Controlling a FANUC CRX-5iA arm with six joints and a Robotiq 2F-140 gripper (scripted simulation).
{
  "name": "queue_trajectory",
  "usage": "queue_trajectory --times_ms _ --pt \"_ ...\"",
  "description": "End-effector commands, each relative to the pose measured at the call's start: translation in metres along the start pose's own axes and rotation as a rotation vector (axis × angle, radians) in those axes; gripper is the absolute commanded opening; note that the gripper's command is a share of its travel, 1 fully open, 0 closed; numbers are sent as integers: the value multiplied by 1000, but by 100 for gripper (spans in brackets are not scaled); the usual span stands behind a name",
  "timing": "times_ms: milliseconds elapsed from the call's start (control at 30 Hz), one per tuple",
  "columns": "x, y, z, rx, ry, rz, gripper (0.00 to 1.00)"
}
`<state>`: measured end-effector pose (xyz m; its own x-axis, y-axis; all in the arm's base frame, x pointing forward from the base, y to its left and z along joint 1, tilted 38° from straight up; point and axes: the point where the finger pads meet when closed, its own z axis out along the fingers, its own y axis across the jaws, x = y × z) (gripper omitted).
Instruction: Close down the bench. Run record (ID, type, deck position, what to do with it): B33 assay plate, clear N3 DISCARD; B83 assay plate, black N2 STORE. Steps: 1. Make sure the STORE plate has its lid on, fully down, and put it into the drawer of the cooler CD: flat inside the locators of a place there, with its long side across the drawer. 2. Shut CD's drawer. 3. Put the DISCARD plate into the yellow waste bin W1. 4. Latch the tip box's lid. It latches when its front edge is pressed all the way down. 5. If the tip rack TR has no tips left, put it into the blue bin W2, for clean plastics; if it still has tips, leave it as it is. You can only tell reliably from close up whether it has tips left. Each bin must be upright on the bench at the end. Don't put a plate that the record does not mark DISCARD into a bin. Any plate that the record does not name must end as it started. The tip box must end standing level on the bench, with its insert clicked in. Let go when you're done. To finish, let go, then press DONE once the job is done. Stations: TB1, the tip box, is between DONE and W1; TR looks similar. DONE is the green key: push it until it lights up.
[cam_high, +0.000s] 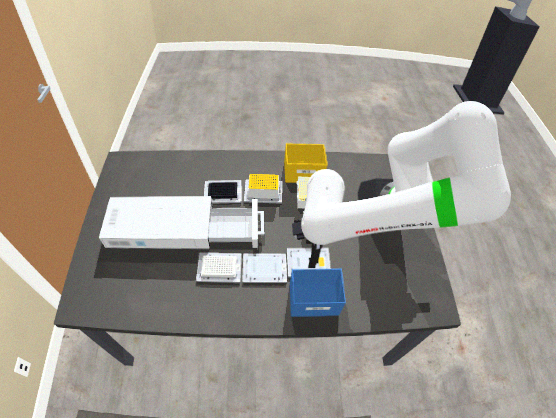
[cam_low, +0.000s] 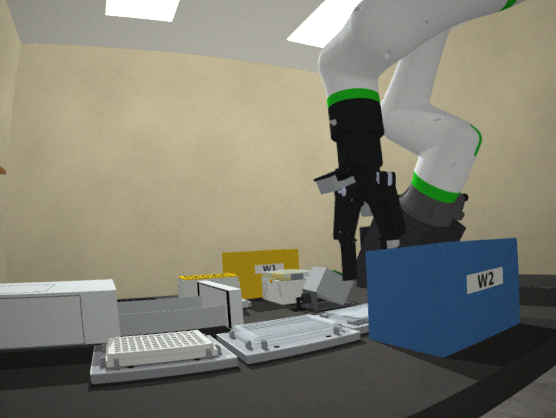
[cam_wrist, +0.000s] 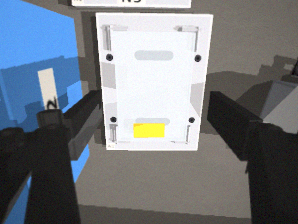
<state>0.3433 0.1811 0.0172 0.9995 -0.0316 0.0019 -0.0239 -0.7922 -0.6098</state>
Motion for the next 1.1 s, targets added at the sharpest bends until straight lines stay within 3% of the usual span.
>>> queue_trajectory --times_ms 0,1067 --pt "1 0 4 0 1 0 70" --pt "1 0 36 0 1 0 70"
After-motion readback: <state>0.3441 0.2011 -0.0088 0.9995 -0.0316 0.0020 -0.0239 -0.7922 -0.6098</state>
